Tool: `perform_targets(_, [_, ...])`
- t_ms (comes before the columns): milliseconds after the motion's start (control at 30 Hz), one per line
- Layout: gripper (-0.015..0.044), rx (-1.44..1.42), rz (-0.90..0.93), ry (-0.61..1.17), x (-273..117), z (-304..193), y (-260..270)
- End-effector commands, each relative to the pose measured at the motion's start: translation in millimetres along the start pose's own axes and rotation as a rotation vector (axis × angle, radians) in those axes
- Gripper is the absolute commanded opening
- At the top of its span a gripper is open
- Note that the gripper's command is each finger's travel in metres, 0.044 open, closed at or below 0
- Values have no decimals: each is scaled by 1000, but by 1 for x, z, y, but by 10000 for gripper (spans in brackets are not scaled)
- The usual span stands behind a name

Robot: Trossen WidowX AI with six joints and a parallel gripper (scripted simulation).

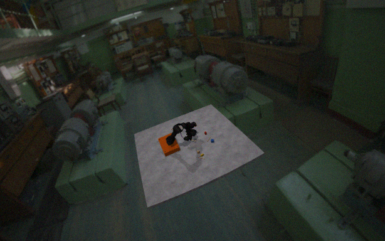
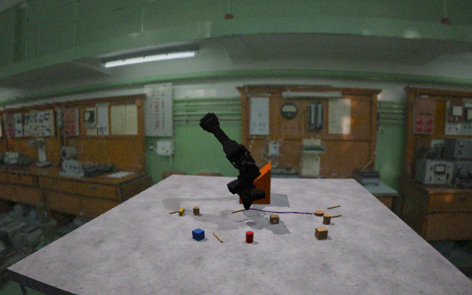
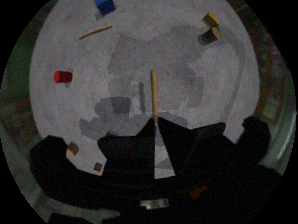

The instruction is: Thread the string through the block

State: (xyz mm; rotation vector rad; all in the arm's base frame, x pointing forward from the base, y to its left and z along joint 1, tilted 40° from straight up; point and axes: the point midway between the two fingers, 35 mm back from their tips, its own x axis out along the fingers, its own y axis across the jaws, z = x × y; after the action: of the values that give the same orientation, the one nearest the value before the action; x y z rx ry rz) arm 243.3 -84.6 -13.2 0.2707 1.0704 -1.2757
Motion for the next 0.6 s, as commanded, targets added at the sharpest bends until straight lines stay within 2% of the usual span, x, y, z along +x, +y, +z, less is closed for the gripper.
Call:
perform_targets(0, [0,9,12,0,-8,1,2])
perform_targets(567, [0,0,0,-1,-21,0,-1])
